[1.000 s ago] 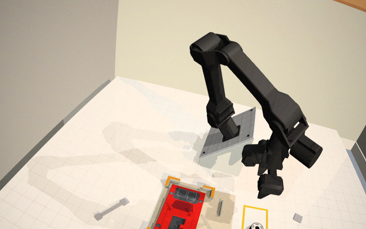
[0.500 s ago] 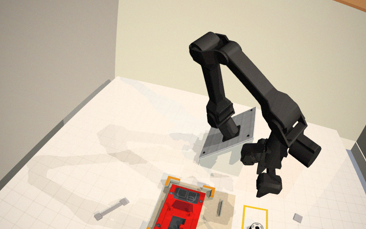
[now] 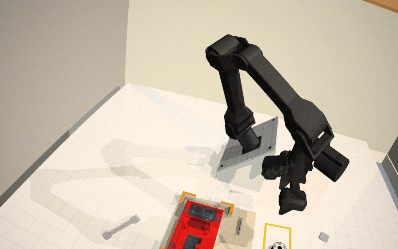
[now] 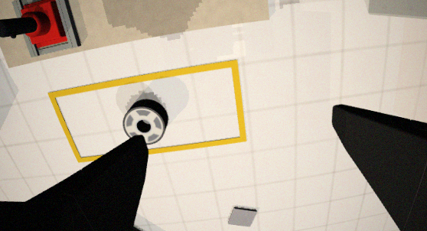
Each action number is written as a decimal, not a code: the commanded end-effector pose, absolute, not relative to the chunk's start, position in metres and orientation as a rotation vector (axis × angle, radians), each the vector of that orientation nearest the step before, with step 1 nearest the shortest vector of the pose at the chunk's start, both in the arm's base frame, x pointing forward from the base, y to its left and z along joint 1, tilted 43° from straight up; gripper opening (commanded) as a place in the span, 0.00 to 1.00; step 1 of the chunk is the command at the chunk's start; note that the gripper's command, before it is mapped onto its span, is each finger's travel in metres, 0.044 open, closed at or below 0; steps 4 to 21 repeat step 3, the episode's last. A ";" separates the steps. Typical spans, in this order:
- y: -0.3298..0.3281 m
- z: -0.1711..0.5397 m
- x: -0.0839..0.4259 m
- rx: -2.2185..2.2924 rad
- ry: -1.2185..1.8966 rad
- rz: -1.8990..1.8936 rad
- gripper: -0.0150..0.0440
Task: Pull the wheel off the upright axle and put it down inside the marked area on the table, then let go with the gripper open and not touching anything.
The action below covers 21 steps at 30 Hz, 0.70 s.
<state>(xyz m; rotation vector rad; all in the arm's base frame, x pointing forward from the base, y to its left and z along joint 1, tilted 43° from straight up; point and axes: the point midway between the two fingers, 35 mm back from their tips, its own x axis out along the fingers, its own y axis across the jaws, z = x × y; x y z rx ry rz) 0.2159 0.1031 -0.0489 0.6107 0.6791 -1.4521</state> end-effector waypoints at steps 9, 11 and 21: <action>0.103 -0.048 0.215 0.616 0.679 -1.457 1.00; 0.103 -0.048 0.215 0.616 0.679 -1.457 1.00; 0.103 -0.048 0.215 0.616 0.679 -1.457 1.00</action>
